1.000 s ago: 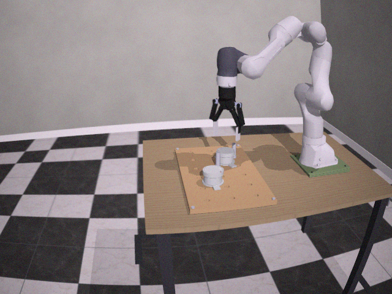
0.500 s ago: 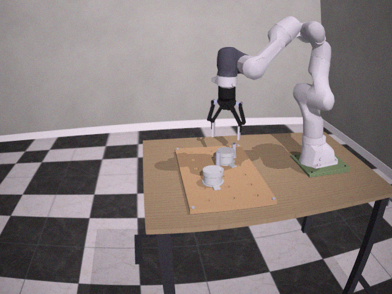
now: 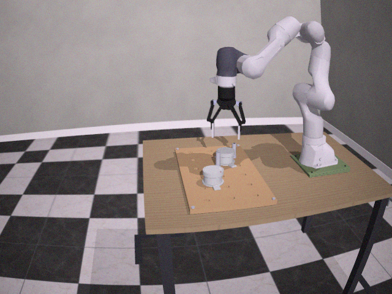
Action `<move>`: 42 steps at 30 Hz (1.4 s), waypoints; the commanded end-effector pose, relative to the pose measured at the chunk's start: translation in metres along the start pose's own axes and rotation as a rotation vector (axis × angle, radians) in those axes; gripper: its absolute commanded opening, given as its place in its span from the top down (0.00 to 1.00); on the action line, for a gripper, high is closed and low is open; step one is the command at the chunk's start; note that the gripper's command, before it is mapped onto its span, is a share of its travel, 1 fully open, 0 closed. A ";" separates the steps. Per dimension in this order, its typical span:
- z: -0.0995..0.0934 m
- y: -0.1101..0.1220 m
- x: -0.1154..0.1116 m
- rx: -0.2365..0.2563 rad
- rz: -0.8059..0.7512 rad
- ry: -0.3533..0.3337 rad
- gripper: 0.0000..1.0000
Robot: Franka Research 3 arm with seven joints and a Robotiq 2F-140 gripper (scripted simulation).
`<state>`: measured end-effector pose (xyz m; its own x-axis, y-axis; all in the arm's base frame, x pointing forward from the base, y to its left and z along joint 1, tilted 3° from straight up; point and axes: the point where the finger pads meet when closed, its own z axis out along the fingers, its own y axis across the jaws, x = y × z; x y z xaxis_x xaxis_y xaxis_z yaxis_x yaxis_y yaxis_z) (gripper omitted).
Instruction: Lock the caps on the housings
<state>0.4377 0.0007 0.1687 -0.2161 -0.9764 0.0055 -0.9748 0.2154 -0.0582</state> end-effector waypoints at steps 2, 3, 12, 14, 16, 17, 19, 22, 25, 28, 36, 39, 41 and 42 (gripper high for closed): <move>-0.001 0.000 0.001 0.000 -0.035 0.001 0.22; -0.001 0.000 0.001 0.000 -0.035 0.001 0.22; -0.001 0.000 0.001 0.000 -0.035 0.001 0.22; -0.001 0.000 0.001 0.000 -0.035 0.001 0.22; -0.001 0.000 0.001 0.000 -0.035 0.001 0.22; -0.001 0.000 0.001 0.000 -0.035 0.001 0.22; -0.001 0.000 0.001 0.000 -0.035 0.001 0.22; -0.001 0.000 0.001 0.000 -0.035 0.001 0.22; 0.000 0.000 0.001 0.000 -0.035 0.001 0.22; 0.001 0.000 0.001 0.000 -0.035 0.001 0.22; 0.006 0.000 0.001 0.000 -0.035 0.001 0.22; 0.009 0.000 0.001 0.000 -0.035 0.001 0.22; 0.010 0.000 0.001 0.000 -0.035 0.001 0.22; 0.010 0.000 0.001 0.000 -0.035 0.001 0.22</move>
<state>0.4368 -0.0008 0.1607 -0.1876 -0.9822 0.0098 -0.9809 0.1868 -0.0540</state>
